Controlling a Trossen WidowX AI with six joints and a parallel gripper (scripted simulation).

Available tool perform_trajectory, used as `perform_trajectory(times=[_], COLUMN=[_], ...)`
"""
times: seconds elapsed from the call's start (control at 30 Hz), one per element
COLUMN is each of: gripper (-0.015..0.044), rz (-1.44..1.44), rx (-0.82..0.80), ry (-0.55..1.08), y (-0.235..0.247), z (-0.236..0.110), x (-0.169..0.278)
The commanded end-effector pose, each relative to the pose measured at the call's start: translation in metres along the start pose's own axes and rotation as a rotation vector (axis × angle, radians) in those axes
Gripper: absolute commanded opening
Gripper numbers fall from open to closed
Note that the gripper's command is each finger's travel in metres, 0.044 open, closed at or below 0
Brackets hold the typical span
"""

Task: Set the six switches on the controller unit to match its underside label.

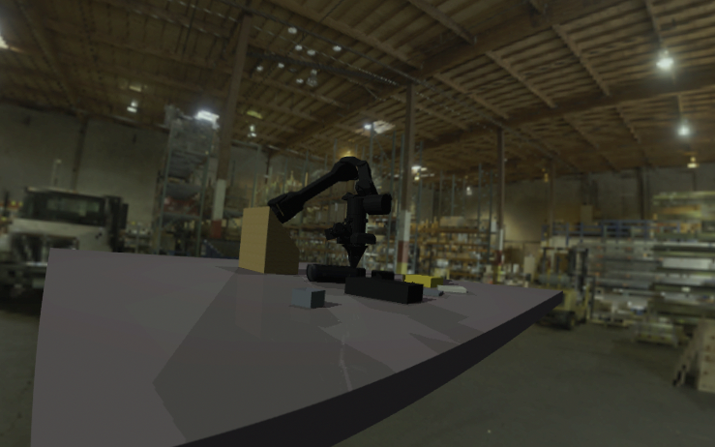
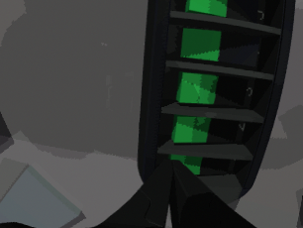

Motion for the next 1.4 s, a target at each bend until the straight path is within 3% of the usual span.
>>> perform_trajectory(times=[0.0,0.8,0.97,1.23,1.37], gripper=[0.0,0.0,0.0,0.0,0.0], rz=[-0.002,-0.002,-0.002,-0.002,-0.015], rx=[0.02,0.02,0.018,0.019,0.019], ry=[-0.007,-0.007,-0.009,-0.009,-0.012], y=[-0.004,-0.004,-0.003,-0.003,-0.012], z=[0.008,0.011,-0.04,-0.042,-0.045], x=[0.0,0.0,0.0,-0.001,-0.037])
Point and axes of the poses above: the point midway between the two fingers, 35 mm back from their tips, its own z axis out along the fingers, its own y axis across the jaws, x = y × z, the point moved 5 cm from there along -z, back along the fingers, and after that the axes turned 3 degrees about -z, right-handed, at the moved point
